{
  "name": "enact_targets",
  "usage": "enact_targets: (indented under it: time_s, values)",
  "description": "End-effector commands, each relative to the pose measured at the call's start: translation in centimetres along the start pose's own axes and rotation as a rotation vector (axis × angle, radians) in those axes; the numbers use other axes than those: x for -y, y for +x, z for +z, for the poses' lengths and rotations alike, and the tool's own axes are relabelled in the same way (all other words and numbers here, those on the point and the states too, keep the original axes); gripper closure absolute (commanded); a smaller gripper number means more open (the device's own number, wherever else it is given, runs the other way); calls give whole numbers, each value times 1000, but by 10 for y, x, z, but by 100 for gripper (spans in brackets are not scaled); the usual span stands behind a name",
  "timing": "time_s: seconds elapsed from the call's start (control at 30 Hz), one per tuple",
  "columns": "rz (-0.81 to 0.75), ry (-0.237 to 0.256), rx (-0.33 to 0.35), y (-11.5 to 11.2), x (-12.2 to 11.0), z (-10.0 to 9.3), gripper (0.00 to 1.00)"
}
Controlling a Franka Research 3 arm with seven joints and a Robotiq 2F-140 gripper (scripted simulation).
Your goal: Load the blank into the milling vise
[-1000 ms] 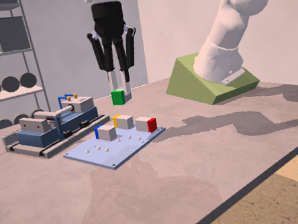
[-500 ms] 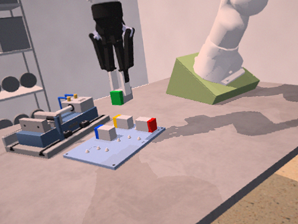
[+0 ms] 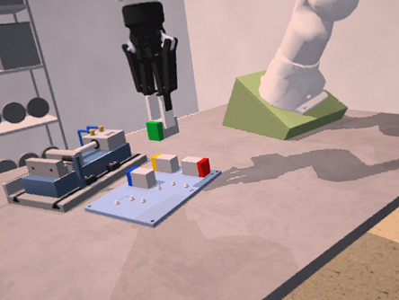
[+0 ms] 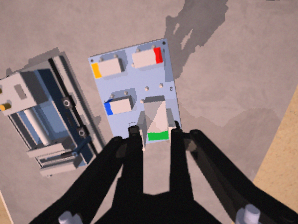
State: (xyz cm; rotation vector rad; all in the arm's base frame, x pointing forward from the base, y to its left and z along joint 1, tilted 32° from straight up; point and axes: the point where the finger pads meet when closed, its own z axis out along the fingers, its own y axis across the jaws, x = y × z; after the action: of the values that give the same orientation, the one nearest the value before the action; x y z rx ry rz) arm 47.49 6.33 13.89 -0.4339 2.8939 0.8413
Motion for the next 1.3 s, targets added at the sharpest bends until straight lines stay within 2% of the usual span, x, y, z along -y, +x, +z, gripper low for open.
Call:
enact_targets:
  time_s: [0.0, 0.13, 0.27, 0.7, 0.83, 1.27]
  values:
    - [80, 6, -3, -1, 2, -2, 100]
    - [71, 3, -1, 0, 1, -1, 100]
    - [255, 10, -4, -1, 2, -2, 100]
    - [235, 6, -3, 0, 1, -1, 100]
    - [374, 14, -6, -1, 2, -2, 100]
    - [380, 9, -4, 0, 1, -1, 100]
